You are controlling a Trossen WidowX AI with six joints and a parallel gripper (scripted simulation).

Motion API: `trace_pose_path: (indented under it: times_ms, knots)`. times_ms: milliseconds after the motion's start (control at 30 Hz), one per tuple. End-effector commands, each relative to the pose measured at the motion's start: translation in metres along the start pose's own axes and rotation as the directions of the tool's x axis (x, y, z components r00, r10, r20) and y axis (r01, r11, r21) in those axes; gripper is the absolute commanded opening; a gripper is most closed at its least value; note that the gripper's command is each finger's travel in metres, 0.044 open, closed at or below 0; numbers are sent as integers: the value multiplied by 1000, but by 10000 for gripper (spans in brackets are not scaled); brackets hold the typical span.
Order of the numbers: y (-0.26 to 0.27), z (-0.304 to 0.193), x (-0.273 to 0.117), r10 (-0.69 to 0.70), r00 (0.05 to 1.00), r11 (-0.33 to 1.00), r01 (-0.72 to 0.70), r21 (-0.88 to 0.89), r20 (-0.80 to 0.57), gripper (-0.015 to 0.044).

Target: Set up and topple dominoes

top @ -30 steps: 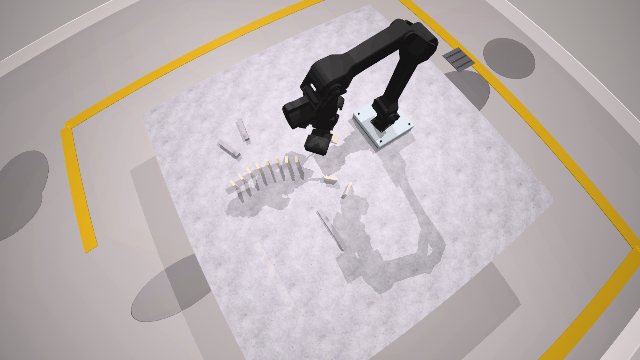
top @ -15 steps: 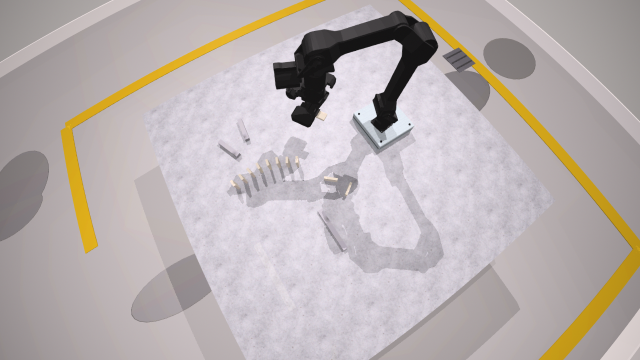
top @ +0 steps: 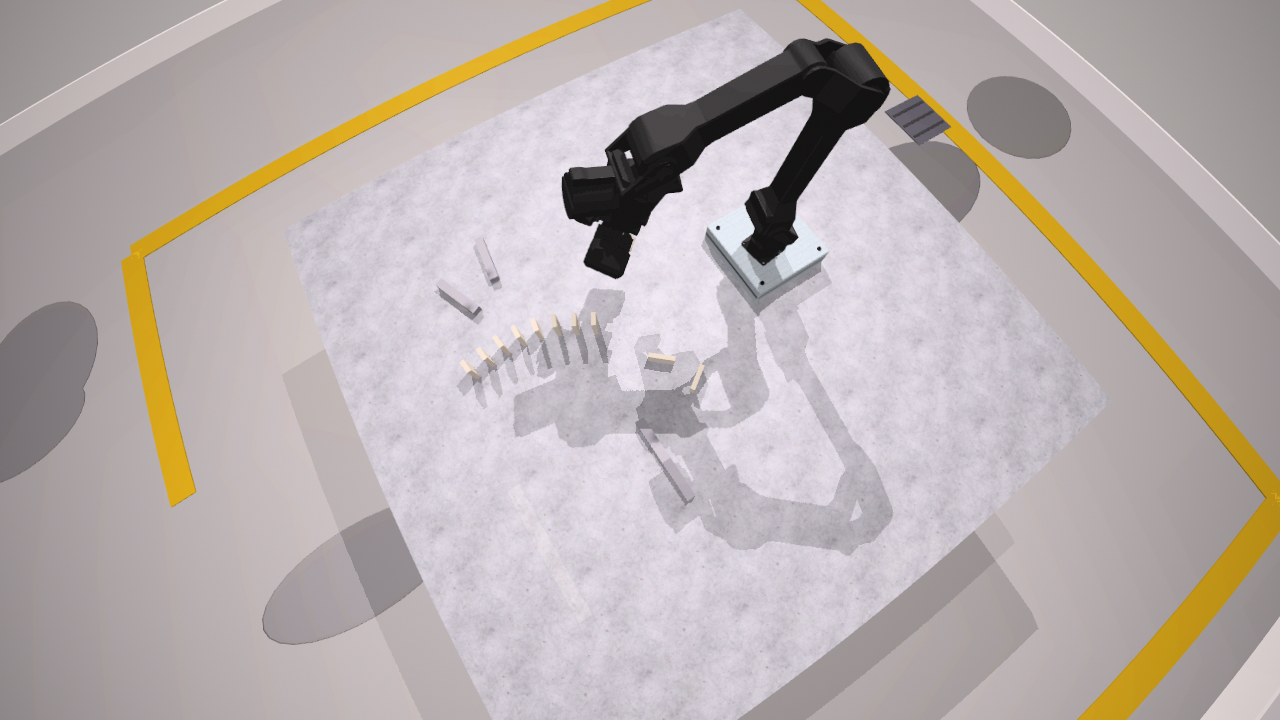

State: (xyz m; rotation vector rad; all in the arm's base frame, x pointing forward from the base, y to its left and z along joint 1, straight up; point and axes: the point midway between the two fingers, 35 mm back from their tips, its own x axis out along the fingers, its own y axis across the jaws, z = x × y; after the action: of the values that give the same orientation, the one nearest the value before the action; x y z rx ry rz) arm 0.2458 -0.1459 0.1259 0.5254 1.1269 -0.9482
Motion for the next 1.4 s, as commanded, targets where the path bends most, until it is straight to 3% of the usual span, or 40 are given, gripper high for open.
trace_pose_path:
  times_ms: [0,567,1367]
  knots:
    - [4,0,5,-14,997,999,16,-28,78,107]
    - [21,0,11,-35,904,995,70,-66,427,107]
    - [18,-26,-6,-61,636,998,51,37,769,107]
